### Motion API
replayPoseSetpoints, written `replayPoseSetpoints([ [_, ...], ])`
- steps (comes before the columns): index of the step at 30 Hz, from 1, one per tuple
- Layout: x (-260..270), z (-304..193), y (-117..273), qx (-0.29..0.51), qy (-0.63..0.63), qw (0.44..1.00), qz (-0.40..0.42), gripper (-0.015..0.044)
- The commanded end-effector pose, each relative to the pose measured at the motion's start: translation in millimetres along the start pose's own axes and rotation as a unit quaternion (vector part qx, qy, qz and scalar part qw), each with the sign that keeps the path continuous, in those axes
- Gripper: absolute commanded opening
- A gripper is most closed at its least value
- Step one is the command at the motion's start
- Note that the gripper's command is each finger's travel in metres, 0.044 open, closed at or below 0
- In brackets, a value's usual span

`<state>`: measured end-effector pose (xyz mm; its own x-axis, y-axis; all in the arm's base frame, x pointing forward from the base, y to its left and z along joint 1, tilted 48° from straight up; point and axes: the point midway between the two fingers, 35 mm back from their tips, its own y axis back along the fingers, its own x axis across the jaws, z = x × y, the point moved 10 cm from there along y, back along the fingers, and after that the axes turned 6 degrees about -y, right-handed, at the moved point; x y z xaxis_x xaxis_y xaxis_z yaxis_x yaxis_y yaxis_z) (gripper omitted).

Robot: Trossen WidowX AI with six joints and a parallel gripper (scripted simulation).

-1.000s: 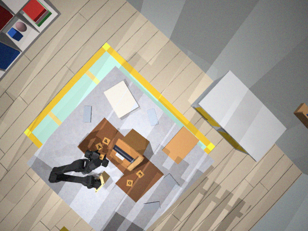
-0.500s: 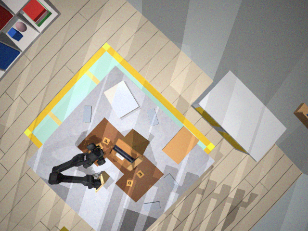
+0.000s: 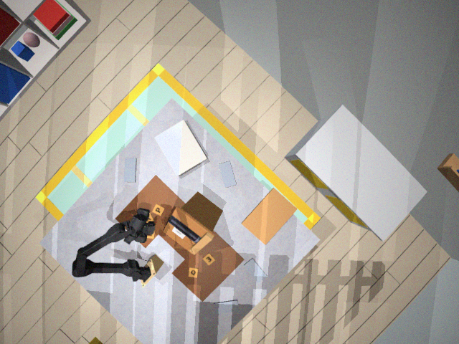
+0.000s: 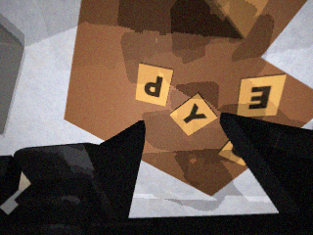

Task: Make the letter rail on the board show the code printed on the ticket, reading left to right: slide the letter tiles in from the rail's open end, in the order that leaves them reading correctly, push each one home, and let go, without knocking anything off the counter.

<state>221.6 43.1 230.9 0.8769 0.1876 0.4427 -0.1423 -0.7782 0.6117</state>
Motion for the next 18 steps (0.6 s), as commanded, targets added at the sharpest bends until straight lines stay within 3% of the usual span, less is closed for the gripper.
replayPoseSetpoints([
  [1,-6.8,-26.8,-36.5,-0.018,-0.323,0.945,-0.052,0.034],
  [7,-10.2,-36.1,-46.6,-0.03,-0.446,0.892,-0.063,0.034],
  [18,-10.4,-36.5,-47.0,-0.03,-0.451,0.89,-0.063,0.034],
])
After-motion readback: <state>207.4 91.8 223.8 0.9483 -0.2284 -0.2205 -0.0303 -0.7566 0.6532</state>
